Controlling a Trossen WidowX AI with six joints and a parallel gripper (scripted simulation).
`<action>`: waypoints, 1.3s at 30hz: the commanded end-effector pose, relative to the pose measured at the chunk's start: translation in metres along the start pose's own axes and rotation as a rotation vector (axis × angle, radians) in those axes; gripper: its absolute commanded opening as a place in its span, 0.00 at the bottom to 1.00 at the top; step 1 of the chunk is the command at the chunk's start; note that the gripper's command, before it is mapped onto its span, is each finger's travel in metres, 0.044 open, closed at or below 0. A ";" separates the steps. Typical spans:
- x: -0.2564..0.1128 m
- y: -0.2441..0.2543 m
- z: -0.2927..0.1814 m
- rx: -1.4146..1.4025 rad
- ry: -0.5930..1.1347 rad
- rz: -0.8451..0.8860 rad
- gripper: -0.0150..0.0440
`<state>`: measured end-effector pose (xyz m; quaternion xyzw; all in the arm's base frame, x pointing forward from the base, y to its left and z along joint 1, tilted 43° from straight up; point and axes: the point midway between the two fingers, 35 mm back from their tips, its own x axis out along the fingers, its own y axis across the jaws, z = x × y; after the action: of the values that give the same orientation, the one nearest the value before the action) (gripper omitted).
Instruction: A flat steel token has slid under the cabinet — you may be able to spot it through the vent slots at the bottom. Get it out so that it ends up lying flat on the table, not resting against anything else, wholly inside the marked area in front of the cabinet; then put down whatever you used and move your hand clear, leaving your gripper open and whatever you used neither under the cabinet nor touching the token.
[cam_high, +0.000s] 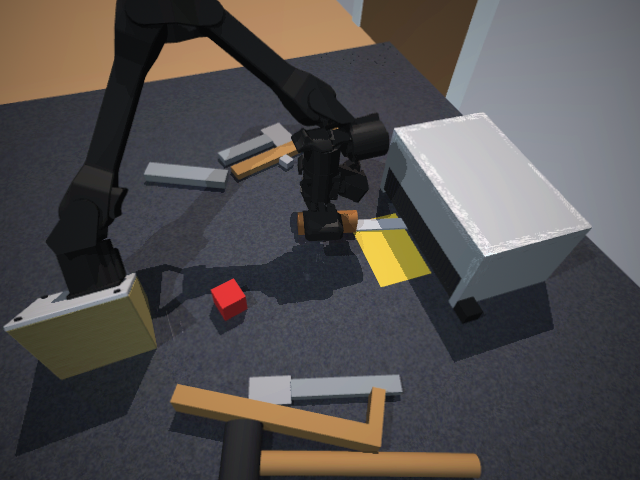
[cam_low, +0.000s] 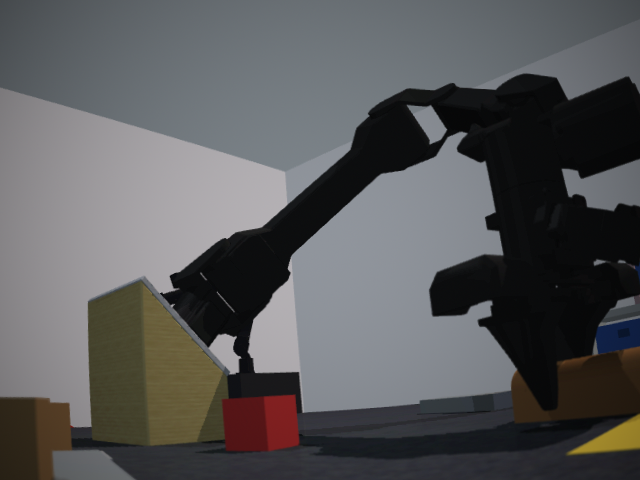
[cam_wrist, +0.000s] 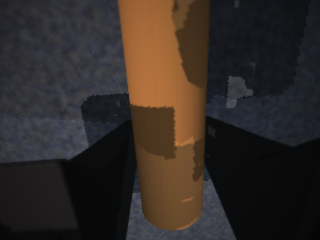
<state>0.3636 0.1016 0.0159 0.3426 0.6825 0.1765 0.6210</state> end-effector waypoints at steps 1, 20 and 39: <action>0.001 0.000 -0.007 0.003 0.003 -0.004 0.25; 0.001 0.001 -0.027 0.004 0.004 -0.004 0.25; 0.001 0.001 -0.048 0.005 0.005 -0.004 0.25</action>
<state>0.3239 0.1106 0.0236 0.3422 0.6836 0.1755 0.6204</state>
